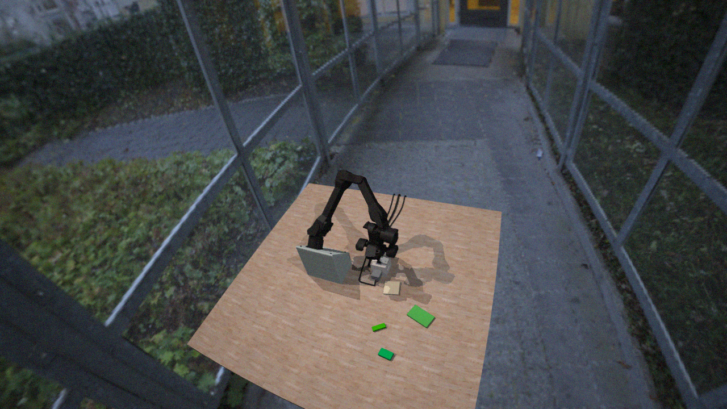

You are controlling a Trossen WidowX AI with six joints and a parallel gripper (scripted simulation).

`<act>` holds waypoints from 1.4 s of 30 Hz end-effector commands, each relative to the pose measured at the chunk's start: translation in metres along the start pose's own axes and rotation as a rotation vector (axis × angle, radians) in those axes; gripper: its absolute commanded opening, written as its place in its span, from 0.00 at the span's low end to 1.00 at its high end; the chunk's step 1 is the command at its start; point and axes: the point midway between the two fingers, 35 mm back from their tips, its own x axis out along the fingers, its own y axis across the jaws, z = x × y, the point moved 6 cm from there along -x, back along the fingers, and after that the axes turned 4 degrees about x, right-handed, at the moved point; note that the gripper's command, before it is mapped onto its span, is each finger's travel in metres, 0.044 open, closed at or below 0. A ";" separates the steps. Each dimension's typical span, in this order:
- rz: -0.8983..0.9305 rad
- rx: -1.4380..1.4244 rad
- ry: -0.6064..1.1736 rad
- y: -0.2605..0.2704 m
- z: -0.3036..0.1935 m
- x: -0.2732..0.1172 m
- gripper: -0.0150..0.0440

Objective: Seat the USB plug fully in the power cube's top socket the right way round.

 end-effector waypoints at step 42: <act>0.002 0.004 0.000 0.000 0.001 0.001 0.39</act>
